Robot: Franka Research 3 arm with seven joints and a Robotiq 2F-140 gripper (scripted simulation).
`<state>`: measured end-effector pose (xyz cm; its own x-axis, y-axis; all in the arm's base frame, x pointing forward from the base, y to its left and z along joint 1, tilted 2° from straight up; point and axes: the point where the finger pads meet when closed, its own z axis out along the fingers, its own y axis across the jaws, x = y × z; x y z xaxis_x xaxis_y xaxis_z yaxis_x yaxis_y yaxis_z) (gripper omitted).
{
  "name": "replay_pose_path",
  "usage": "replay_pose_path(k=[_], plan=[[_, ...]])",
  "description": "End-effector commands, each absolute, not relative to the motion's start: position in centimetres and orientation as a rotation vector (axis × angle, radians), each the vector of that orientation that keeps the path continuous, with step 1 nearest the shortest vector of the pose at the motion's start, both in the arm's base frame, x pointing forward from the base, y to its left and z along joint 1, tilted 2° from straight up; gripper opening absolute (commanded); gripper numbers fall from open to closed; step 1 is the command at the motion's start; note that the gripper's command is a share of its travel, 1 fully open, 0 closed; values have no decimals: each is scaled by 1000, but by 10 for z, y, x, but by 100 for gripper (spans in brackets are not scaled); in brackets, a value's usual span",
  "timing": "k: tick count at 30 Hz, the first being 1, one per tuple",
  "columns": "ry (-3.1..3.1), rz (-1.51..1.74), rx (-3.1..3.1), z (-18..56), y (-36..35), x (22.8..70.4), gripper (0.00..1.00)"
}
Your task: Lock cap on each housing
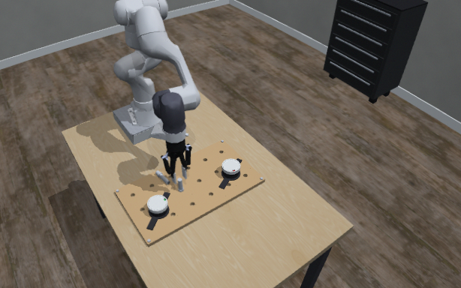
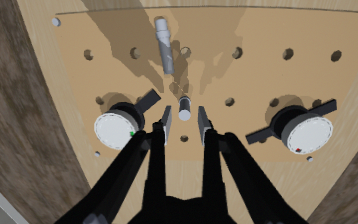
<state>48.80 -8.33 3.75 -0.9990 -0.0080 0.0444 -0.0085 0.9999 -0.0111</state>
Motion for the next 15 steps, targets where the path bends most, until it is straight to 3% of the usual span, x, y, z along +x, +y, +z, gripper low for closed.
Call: replay_pose_path(k=[1, 15], plan=[[-3105, 14, 24, 31, -84, 490, 36], [-3105, 14, 24, 10, -84, 489, 36]])
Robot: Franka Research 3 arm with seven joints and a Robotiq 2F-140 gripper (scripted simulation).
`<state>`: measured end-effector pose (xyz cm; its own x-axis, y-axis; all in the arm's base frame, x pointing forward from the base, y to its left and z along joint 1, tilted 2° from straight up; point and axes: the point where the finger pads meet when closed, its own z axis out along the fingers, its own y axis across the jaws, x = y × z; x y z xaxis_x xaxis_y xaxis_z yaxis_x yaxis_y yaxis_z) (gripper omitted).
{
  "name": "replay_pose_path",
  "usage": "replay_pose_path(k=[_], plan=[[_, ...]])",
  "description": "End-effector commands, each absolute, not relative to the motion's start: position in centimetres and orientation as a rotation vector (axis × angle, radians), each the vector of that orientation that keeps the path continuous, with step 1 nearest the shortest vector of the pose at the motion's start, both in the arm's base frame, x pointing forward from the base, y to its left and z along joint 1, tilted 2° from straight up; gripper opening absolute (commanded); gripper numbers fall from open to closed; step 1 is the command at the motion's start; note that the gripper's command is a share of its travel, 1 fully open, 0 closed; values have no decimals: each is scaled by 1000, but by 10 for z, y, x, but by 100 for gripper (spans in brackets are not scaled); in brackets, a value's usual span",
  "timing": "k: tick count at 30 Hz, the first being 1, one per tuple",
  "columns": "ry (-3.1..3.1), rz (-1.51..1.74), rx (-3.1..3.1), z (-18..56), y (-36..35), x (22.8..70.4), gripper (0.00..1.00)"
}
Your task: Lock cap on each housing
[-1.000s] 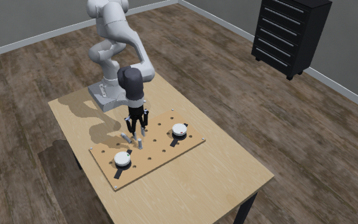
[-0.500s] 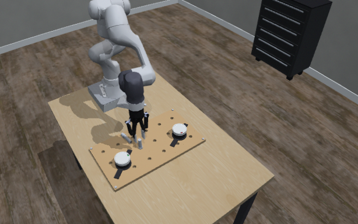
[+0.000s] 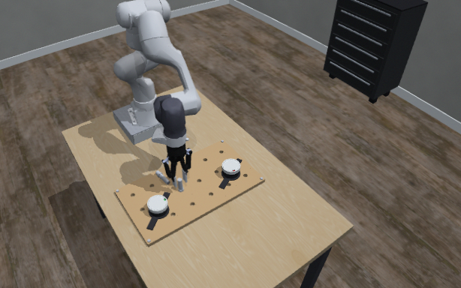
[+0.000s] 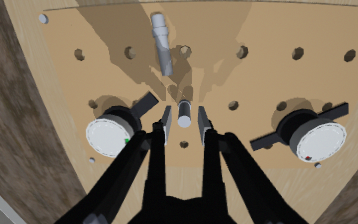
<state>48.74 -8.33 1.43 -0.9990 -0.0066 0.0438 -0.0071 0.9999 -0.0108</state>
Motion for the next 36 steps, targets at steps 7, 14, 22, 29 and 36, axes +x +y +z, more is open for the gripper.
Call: replay_pose_path(k=[7, 14, 22, 29, 36], plan=[[-3105, 14, 24, 0, -84, 489, 36], [-3105, 14, 24, -5, -84, 489, 36], [-3105, 14, 24, -10, -84, 488, 36], [-3105, 14, 24, -12, -84, 488, 36], [-3105, 14, 24, -12, -84, 488, 36]])
